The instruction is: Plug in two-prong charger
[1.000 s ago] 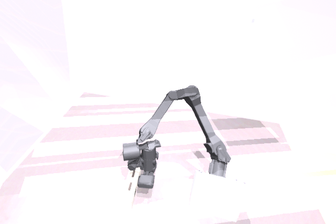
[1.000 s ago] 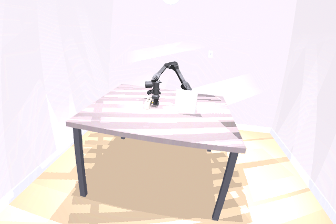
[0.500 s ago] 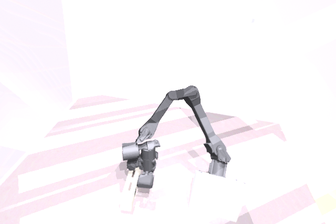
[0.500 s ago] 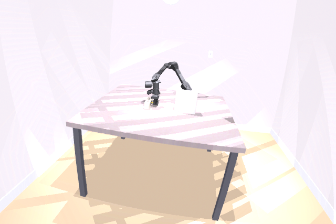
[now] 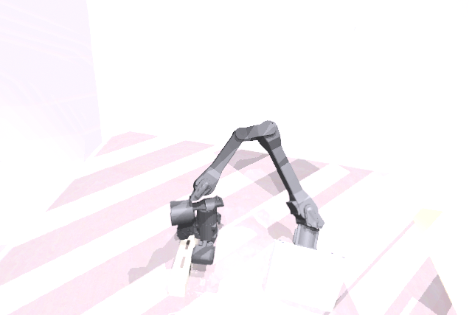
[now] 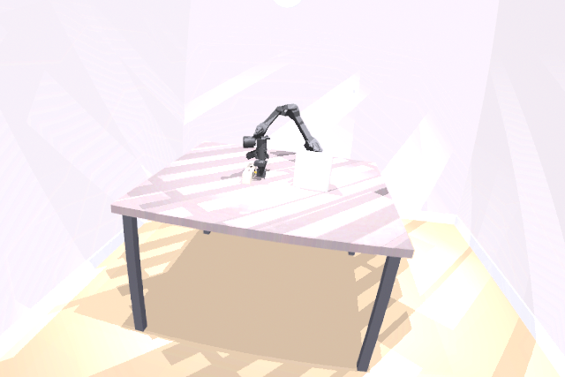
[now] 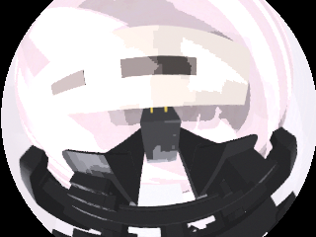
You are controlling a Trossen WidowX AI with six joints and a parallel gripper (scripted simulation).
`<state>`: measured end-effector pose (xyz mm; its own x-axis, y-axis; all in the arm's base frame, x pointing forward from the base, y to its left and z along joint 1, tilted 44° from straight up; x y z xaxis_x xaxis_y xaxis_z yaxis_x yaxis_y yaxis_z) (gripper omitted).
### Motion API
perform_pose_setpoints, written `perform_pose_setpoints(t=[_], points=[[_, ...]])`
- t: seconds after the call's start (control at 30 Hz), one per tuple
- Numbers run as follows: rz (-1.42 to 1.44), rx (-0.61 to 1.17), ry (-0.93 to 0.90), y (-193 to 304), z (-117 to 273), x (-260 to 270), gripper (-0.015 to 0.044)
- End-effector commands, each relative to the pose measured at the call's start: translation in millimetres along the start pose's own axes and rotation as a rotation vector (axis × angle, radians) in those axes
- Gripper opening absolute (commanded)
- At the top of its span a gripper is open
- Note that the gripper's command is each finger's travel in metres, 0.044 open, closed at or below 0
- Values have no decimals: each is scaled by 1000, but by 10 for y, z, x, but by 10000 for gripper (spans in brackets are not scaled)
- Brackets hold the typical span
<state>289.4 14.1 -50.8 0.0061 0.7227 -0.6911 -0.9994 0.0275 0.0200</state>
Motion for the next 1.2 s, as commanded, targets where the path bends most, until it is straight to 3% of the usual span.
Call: perform_pose_setpoints(t=[0.0,1.17], points=[[4,-3,5,-23,6,-6,0],[3,-4,4,-130,17,5,0]])
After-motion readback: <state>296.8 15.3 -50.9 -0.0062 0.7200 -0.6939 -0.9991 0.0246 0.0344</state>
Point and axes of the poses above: the point midway between the two fingers, 35 mm back from their tips, its own z axis back along the fingers, its own x axis across the jaws, y = z × x, the point moved 2 cm from there along z, back along the fingers, and after that the axes turned 8 degrees about -z, right-handed, at the moved point
